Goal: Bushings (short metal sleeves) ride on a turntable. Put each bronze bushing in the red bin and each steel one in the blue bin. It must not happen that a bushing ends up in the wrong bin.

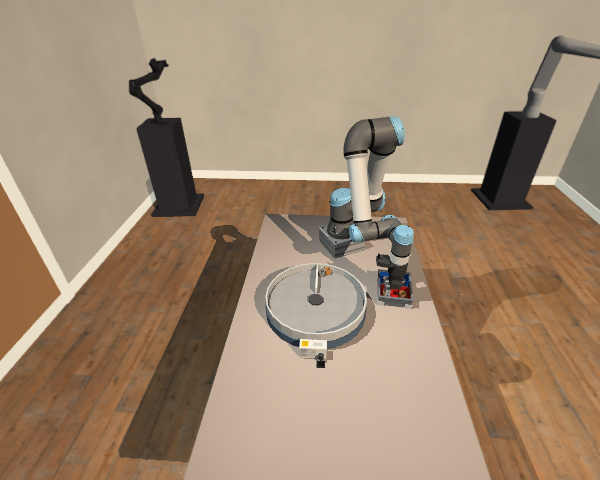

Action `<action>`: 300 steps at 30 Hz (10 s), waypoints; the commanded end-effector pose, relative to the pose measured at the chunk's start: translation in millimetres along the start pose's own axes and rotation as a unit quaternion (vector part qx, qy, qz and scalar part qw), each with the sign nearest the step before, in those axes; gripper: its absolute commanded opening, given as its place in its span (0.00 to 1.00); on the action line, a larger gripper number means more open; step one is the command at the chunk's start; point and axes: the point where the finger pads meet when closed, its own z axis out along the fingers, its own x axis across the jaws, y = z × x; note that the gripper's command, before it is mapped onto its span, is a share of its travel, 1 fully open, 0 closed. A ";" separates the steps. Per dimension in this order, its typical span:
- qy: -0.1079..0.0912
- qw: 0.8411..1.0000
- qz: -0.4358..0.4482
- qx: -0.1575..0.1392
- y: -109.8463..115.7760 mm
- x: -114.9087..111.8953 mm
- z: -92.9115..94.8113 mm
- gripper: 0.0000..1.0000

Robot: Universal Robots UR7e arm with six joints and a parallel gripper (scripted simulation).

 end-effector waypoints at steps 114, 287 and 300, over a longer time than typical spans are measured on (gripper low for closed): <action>-0.001 1.000 0.000 0.000 0.2 -0.4 -120.5 0.42; 0.000 1.000 0.000 0.000 -293.6 68.3 -48.7 0.40; 0.000 1.000 0.000 0.000 -293.7 68.3 -37.7 0.40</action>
